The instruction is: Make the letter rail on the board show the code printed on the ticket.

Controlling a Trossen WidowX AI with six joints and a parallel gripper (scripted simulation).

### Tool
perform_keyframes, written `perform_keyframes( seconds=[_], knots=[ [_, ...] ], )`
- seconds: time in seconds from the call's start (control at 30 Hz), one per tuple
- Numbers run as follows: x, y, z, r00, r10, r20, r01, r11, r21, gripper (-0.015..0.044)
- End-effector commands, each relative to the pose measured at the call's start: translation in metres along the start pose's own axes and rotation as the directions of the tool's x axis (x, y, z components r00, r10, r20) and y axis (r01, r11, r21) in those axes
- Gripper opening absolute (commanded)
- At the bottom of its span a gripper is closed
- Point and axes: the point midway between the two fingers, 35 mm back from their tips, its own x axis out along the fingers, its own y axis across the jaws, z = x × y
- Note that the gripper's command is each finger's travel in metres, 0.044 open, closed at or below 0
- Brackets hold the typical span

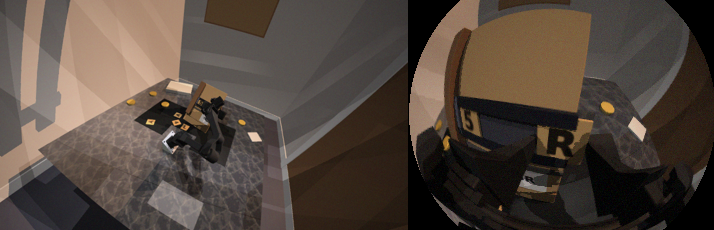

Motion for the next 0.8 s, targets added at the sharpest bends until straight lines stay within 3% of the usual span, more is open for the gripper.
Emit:
perform_keyframes(
  seconds=[0.0,0.77],
  knots=[
    [0.0,0.003,0.0,1.0,-0.003,-0.002,0.003,1.0,0.005,0.0],
    [0.0,0.013,0.0,1.0,-0.003,-0.002,0.003,1.0,0.005,0.0]
  ],
)
